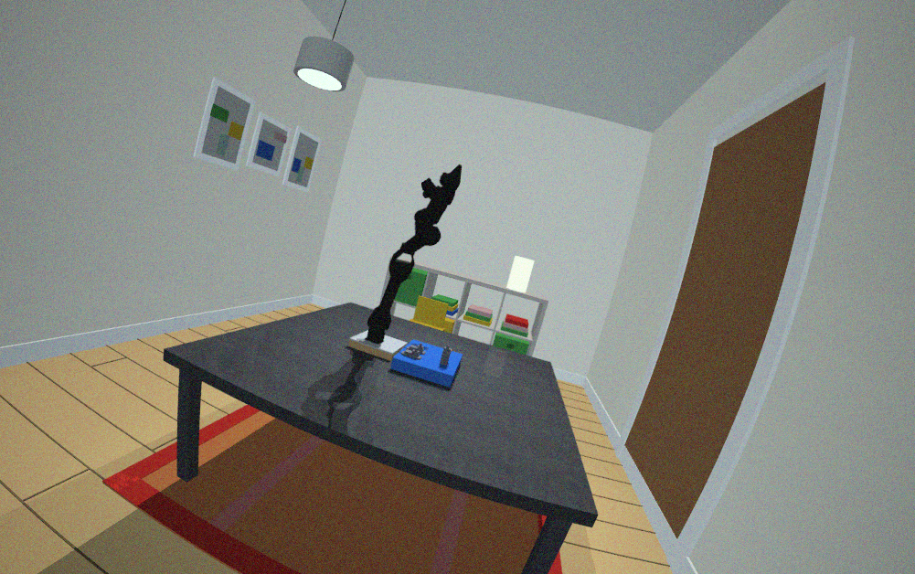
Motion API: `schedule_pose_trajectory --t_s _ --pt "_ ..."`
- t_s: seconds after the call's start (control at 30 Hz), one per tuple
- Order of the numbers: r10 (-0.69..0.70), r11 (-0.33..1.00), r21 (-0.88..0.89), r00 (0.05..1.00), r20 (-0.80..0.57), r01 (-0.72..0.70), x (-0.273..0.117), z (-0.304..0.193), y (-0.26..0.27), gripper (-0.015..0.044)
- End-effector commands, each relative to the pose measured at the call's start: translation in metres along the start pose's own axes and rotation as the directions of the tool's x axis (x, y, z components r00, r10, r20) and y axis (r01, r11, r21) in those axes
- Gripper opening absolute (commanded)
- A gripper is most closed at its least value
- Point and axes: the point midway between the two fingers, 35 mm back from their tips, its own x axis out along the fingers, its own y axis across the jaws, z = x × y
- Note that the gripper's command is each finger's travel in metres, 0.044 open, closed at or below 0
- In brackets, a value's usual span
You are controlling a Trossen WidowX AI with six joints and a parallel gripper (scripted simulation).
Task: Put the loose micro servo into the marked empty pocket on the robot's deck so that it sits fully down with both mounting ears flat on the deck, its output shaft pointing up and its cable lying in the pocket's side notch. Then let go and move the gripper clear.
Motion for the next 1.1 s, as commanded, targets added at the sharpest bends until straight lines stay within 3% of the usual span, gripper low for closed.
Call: schedule_pose_trajectory --t_s 0.0,0.17,0.53,1.07 --pt "-0.003 1.000 0.002 1.000 -0.001 0.003 0.000 -0.001 -0.001 0.0426" --pt "-0.062 0.997 0.045 0.998 -0.013 0.062 -0.001 -0.011 -0.012 0.0440" --pt "-0.335 0.905 0.232 0.933 -0.133 0.358 -0.016 -0.072 -0.060 0.0440" --pt "-0.594 0.583 0.360 0.685 -0.422 0.728 -0.072 -0.183 -0.091 0.0440"
